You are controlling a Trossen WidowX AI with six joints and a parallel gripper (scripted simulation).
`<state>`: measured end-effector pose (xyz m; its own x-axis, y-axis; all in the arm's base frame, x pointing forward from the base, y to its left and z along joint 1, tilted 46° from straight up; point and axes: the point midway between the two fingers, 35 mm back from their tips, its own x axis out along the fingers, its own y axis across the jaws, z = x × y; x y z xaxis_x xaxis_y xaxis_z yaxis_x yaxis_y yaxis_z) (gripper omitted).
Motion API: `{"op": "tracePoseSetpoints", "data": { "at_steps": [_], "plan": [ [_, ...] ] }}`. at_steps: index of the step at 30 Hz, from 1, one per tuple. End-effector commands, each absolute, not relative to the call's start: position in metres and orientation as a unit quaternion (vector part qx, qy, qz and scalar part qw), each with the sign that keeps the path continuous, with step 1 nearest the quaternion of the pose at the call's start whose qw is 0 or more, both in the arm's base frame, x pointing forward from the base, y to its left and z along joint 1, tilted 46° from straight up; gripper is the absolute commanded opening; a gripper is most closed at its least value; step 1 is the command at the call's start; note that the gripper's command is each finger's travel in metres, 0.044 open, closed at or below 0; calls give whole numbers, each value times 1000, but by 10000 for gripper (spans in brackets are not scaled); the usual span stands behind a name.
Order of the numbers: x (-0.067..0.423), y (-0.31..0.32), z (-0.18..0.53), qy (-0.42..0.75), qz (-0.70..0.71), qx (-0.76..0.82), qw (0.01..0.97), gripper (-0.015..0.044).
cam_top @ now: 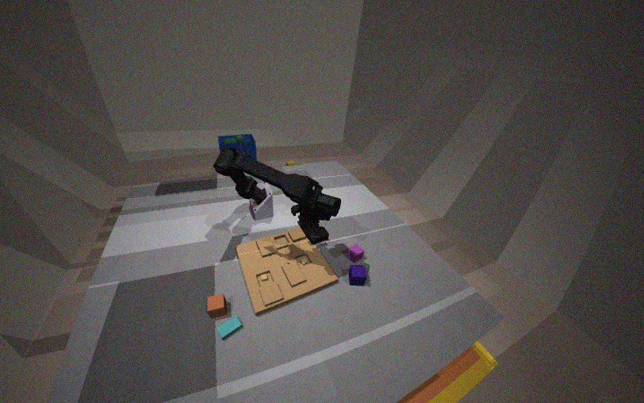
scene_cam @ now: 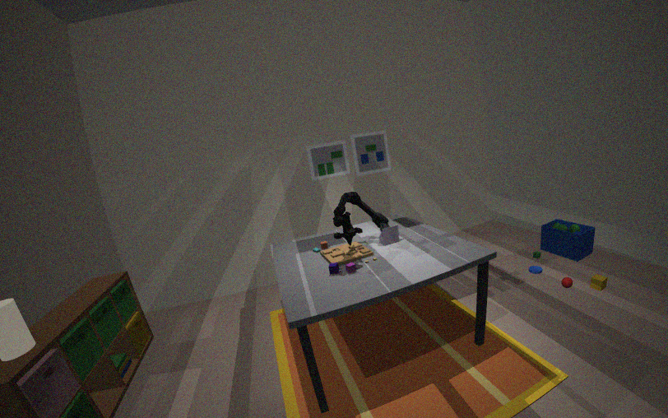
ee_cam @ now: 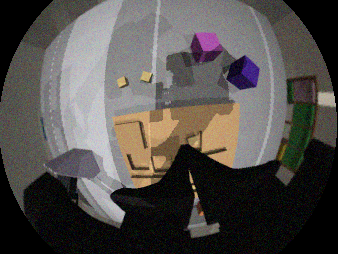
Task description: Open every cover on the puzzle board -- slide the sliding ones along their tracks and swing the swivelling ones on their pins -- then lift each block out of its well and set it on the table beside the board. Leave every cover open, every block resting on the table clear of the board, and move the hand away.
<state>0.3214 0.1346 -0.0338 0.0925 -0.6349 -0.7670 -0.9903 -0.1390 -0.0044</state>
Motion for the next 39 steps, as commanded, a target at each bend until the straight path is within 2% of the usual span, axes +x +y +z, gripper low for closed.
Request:
{"op": "tracePoseSetpoints", "data": {
  "at_steps": [1,17,25,31,35,39],
  "plan": [
    [332,124,-23,595,313,-685,281,0],
    [368,68,28,608,281,-681,295,0],
    [374,37,54,669,47,-542,506,0],
    [377,11,75,655,-155,-380,635,0],
    [377,-3,87,622,-261,-279,684,0],
    [380,-2,86,619,-266,-274,686,0]
  ]
}}
